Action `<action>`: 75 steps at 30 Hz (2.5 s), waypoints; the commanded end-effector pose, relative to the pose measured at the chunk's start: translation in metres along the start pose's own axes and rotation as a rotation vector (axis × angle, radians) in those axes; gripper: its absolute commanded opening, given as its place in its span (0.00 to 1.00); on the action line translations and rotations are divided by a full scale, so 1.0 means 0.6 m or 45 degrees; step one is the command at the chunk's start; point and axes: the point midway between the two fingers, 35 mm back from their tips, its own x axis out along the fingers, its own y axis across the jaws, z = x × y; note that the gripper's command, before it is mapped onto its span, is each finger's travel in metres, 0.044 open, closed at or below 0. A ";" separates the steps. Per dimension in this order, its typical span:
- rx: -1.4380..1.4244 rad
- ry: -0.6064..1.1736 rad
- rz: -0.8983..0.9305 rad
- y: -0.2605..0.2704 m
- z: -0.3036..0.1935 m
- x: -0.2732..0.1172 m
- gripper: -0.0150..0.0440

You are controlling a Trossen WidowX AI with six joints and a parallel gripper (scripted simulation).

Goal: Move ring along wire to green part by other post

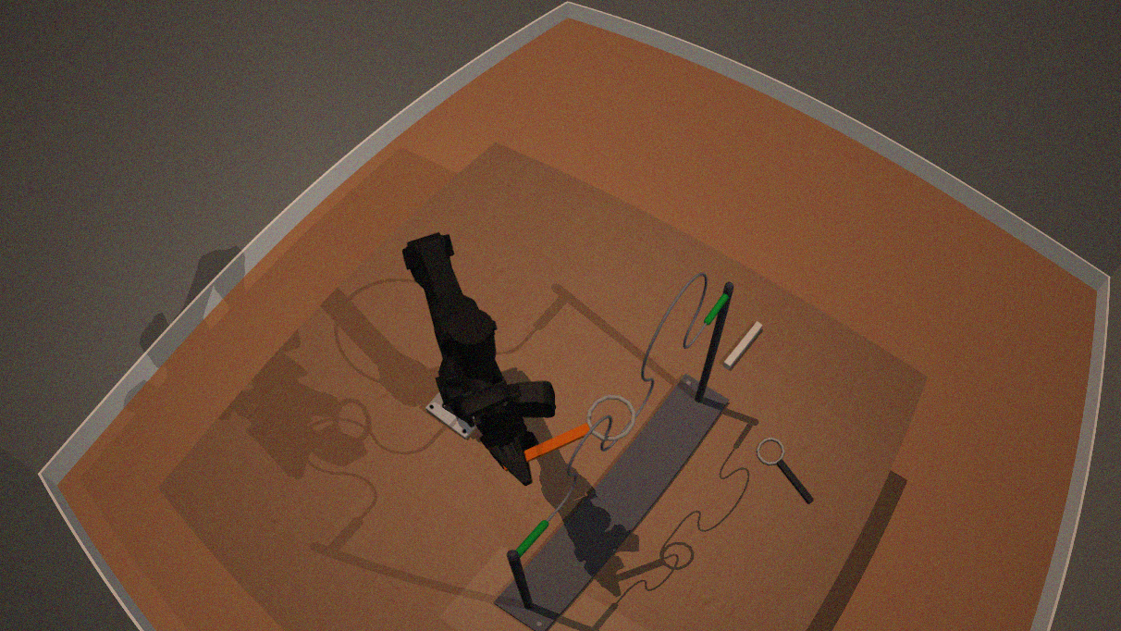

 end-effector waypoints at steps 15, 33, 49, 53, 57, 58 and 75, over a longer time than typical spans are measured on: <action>-0.416 -0.053 -0.233 -0.040 0.006 0.002 0.00; -0.663 -0.082 -0.374 -0.052 0.008 0.002 0.00; -0.481 -0.056 -0.271 -0.002 -0.020 0.011 0.00; -0.390 -0.044 -0.219 0.019 -0.027 0.013 0.00; -0.290 -0.030 -0.162 0.042 -0.034 0.014 0.00; -0.264 -0.027 -0.147 0.048 -0.035 0.014 0.00; 0.181 0.032 0.108 0.150 -0.039 0.002 0.00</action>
